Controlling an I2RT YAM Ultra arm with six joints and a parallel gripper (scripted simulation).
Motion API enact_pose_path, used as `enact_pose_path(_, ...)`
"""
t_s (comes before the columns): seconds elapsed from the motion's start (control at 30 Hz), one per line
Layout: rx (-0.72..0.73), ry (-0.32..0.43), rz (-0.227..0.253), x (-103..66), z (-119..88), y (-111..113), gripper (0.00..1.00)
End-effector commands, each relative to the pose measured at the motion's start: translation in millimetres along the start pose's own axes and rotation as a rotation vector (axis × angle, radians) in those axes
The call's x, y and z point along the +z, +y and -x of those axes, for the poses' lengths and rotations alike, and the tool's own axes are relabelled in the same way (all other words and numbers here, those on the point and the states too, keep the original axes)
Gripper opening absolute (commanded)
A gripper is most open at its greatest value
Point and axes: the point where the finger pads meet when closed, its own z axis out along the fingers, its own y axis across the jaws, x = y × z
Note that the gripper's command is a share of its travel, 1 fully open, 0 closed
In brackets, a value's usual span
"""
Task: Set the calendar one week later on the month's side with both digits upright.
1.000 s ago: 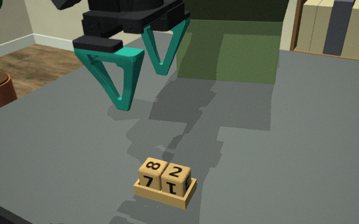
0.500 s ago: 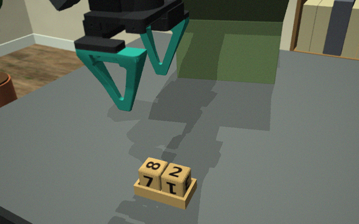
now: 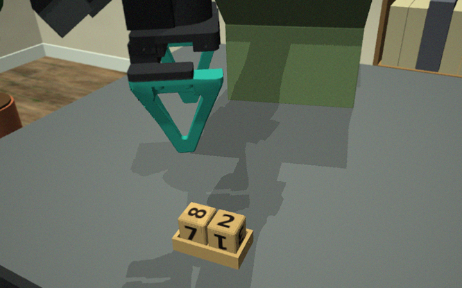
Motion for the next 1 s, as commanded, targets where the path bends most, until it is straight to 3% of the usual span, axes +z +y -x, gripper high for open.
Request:
enact_pose_path(0.0, -0.166, -0.013, 0.006, -0.1, 2, 2, 1.00)
enact_pose_path(0.97, -1.170, -0.016, -0.001, 18.7, 3, 3, 1.00)
